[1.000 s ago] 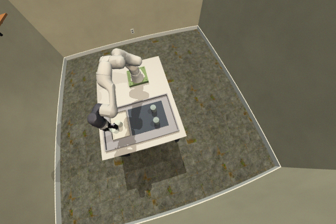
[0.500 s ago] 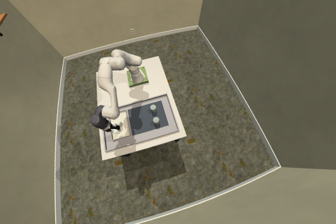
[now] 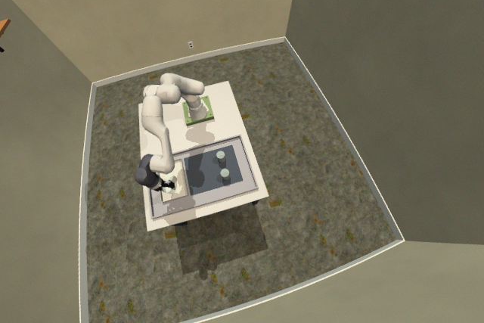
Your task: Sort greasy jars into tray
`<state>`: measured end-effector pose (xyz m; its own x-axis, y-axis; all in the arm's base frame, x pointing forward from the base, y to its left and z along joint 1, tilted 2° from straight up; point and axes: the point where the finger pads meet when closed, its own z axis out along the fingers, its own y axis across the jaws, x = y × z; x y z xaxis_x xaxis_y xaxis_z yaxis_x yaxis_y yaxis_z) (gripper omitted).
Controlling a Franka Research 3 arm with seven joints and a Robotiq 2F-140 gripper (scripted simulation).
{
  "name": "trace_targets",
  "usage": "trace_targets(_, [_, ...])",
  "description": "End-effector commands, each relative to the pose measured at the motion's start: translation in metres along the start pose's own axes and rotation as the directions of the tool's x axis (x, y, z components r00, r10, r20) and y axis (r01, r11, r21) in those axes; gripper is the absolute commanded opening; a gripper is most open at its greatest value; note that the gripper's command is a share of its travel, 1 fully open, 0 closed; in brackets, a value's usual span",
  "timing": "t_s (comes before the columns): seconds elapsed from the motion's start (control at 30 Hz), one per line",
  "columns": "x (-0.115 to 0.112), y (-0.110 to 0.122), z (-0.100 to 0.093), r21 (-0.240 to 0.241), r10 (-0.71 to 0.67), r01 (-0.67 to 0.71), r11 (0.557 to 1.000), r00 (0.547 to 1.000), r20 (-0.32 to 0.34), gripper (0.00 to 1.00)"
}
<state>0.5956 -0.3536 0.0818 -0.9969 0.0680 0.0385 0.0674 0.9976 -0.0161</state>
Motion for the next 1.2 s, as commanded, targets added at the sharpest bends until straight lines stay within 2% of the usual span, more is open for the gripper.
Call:
trace_targets(0.0, [-0.002, -0.005, 0.008, 0.009, -0.001, 0.001, 1.000, 1.000, 0.008, 0.00])
trace_targets(0.33, [-0.002, -0.005, 0.035, 0.009, -0.001, 0.001, 1.000, 1.000, 0.008, 0.00])
trace_targets(0.67, [-0.002, -0.005, 0.035, 0.009, -0.001, 0.001, 1.000, 1.000, 0.008, 0.00])
trace_targets(1.17, [-0.002, -0.006, 0.052, 0.009, -0.001, 0.001, 1.000, 1.000, 0.008, 0.00])
